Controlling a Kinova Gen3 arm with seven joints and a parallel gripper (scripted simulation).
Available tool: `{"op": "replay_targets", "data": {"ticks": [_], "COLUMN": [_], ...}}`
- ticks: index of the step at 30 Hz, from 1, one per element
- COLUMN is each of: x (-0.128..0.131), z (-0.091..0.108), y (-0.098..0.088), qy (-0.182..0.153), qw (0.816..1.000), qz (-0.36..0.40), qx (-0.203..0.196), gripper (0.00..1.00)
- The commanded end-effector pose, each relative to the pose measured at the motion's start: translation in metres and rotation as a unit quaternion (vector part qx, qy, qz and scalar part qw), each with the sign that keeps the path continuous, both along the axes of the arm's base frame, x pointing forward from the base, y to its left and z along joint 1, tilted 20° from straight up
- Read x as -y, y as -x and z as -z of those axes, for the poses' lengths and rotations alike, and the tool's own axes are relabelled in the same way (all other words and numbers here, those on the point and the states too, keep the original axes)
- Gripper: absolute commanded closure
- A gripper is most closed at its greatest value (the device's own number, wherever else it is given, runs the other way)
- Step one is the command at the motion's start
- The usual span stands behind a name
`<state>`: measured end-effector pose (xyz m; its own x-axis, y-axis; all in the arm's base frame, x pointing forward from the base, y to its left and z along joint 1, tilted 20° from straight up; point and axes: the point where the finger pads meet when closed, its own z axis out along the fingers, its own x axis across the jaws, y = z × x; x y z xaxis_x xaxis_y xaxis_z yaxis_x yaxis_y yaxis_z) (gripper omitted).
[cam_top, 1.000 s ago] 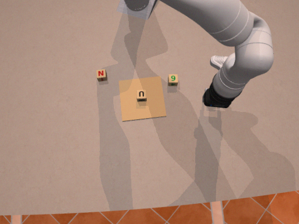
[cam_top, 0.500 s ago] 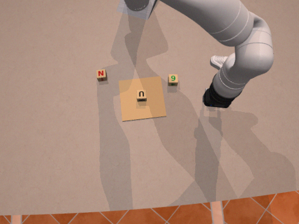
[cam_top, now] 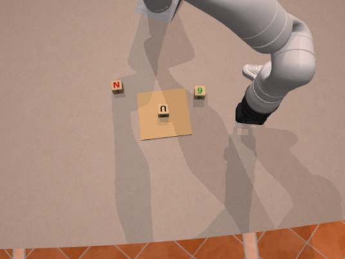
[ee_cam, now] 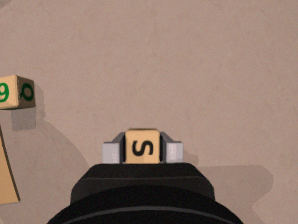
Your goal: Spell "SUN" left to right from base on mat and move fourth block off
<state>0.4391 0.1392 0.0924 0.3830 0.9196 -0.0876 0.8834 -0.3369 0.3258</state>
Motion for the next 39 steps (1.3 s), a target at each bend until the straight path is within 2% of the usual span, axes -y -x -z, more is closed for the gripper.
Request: {"op": "replay_targets", "data": {"ticks": [1, 21, 28, 39], "x": [-0.001, -0.001, -0.004, -0.019], "z": [-0.001, -0.001, -0.015, -0.086], "y": [0.000, 0.000, 0.004, 0.024], "qy": [0.000, 0.000, 0.000, 0.000], "qw": [1.000, 1.000, 1.000, 1.000], "qz": [0.000, 0.000, 0.000, 0.000], "qx": [0.001, 0.001, 0.001, 0.001], "gripper": [0.43, 0.43, 0.43, 0.43]}}
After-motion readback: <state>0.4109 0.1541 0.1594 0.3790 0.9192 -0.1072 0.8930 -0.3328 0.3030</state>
